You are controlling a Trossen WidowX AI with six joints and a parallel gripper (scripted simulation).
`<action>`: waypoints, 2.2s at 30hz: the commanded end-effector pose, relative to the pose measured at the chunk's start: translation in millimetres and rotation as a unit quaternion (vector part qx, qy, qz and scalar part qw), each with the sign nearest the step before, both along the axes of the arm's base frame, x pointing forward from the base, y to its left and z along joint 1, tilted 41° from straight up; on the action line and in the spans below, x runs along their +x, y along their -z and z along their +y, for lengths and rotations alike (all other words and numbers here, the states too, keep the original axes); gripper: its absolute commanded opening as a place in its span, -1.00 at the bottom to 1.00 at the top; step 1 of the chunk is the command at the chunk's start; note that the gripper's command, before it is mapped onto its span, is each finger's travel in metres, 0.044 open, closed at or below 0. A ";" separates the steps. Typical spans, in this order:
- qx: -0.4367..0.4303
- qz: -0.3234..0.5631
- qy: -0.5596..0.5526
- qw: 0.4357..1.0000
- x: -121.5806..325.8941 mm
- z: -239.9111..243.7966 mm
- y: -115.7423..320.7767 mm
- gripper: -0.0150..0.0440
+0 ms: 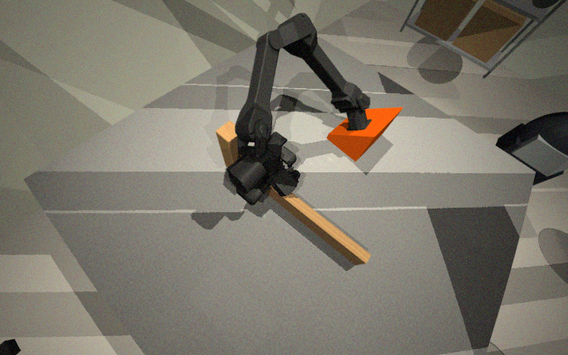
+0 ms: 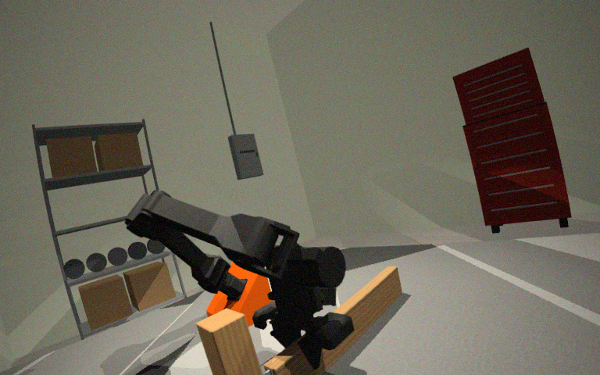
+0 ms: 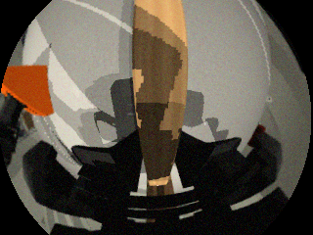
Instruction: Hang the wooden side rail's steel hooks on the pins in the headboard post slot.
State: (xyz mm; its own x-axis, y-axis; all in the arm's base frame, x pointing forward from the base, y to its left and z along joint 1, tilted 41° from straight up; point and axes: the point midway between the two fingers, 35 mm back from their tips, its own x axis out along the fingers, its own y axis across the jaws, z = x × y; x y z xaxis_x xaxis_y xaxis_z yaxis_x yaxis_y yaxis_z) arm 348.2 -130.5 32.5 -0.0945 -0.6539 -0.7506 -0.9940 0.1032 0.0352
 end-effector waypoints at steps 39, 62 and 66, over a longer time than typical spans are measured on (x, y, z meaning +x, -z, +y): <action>-0.001 -0.007 0.001 1.000 5.3 1.4 -1.9 -0.49; -0.001 -0.007 0.001 1.000 5.6 3.9 -4.8 -0.49; -0.001 -0.007 0.001 1.000 5.7 4.3 -5.3 -0.49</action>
State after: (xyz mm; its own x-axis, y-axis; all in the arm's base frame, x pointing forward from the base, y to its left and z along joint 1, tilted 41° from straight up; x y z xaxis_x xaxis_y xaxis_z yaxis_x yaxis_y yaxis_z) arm 350.7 -129.8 33.1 -0.0998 -0.6546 -0.7494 -0.9929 0.1150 0.0319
